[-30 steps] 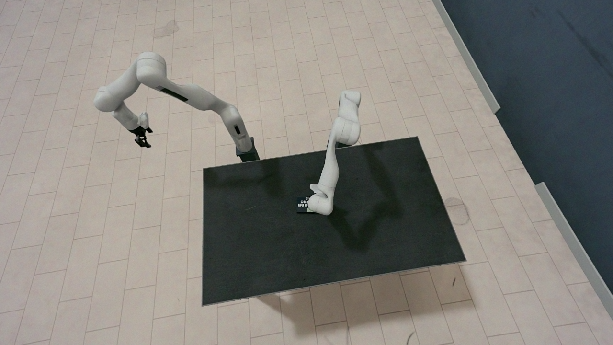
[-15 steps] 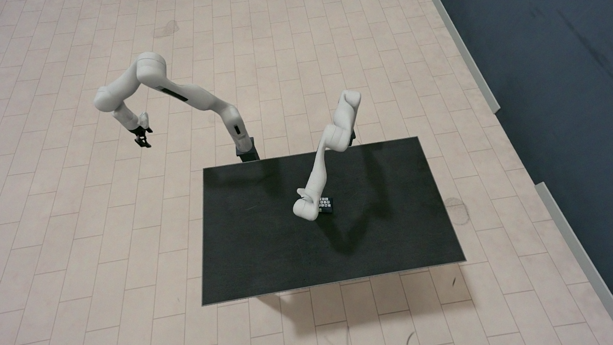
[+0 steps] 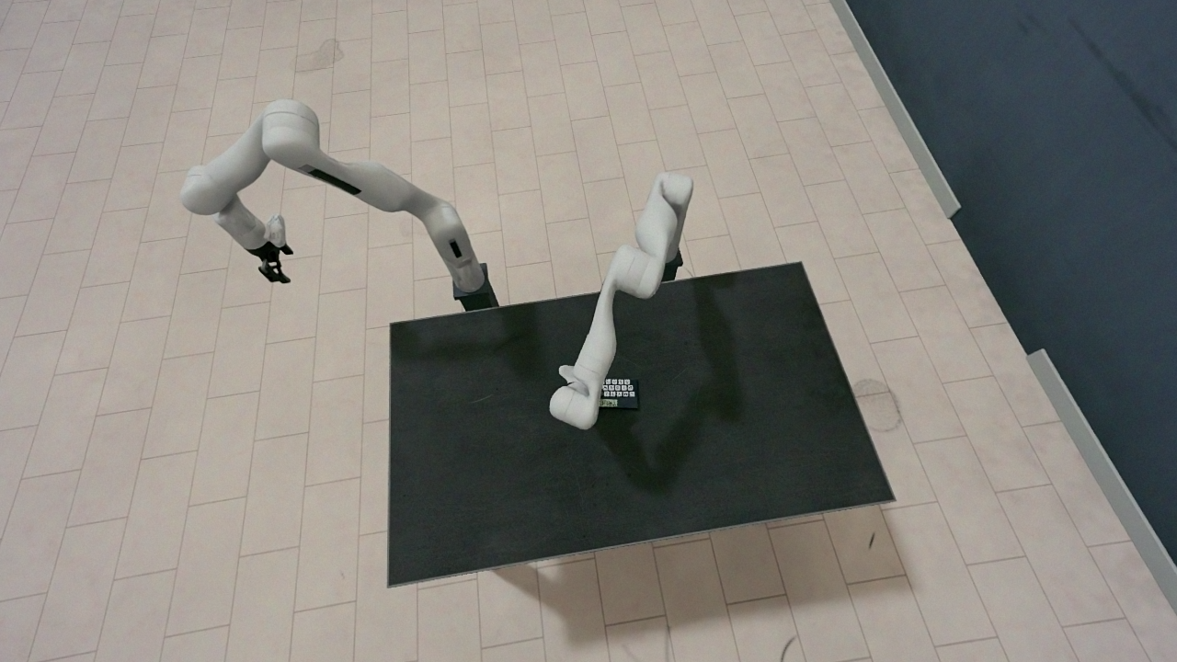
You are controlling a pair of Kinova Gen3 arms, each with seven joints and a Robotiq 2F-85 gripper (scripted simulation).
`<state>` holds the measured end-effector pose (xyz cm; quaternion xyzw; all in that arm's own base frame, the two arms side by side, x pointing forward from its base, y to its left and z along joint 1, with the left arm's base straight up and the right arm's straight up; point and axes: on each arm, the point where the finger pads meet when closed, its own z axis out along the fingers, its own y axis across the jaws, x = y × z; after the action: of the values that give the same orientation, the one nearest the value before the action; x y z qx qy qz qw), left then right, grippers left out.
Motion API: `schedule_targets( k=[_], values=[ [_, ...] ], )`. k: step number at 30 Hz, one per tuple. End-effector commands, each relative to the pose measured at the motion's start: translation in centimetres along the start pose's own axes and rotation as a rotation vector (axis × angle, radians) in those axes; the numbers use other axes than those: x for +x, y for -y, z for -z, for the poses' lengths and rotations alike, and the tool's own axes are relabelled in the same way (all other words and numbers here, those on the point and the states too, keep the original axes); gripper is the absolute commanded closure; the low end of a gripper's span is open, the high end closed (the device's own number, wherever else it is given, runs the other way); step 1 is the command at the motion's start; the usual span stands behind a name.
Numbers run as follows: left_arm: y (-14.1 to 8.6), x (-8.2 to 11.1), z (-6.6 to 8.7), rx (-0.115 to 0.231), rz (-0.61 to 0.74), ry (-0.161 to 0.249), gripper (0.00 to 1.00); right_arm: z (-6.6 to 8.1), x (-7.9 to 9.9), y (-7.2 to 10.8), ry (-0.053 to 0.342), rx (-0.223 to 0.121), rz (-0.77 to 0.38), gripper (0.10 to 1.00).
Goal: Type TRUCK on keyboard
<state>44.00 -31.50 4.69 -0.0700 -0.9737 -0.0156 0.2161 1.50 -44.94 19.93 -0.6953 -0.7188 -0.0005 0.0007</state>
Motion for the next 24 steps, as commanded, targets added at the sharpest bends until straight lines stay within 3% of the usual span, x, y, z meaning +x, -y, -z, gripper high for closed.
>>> schedule_targets(
  k=[1, 24],
  values=[
    [0.03, -0.02, 0.13, 0.001, 0.0, 0.003, 0.902, 0.07, -0.04, 0.0, 0.002, 0.0, 0.0, 0.099],
    [0.03, -0.35, -0.59, 0.001, 0.0, 0.003, 0.902, 0.07, -0.04, 0.0, 0.002, 0.0, 0.0, 0.099]
  ],
)
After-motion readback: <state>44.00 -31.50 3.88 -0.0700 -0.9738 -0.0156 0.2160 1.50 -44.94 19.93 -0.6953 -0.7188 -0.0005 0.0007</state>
